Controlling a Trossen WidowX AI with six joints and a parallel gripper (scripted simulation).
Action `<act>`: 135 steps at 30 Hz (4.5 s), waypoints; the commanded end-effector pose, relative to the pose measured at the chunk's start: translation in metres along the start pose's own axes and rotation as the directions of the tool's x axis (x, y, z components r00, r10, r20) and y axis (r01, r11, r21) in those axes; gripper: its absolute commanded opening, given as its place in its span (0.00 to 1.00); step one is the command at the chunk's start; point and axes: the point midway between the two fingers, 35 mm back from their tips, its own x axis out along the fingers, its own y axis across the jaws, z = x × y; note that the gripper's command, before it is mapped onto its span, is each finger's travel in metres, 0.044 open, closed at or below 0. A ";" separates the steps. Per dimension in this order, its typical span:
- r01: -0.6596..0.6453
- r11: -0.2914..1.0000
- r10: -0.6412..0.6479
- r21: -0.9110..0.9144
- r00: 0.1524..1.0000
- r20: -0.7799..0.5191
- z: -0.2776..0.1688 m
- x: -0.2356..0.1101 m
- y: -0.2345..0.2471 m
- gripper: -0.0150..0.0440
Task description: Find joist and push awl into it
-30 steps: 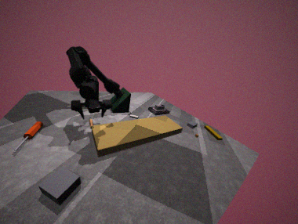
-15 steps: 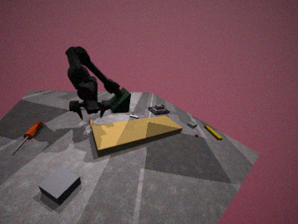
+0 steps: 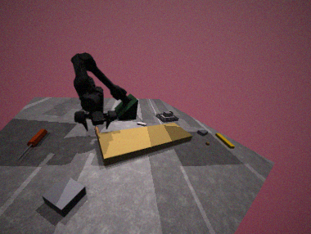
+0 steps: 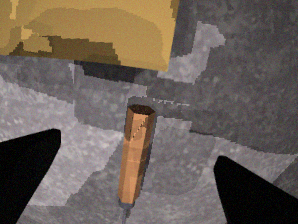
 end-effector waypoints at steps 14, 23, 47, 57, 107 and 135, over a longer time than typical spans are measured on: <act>-0.002 1.000 0.002 -0.013 1.000 -0.002 0.000 0.027 0.002 1.00; -0.001 1.000 0.001 -0.014 1.000 -0.003 0.000 0.029 0.002 0.73; -0.016 1.000 0.016 -0.013 1.000 -0.002 0.004 -0.015 0.004 0.25; -0.012 1.000 0.012 -0.015 1.000 -0.003 -0.004 -0.078 0.003 0.25; 0.043 0.678 0.733 -0.734 0.040 0.679 0.092 -0.152 0.137 0.25; 0.050 0.677 0.733 -0.734 0.036 0.679 0.093 -0.136 0.137 0.25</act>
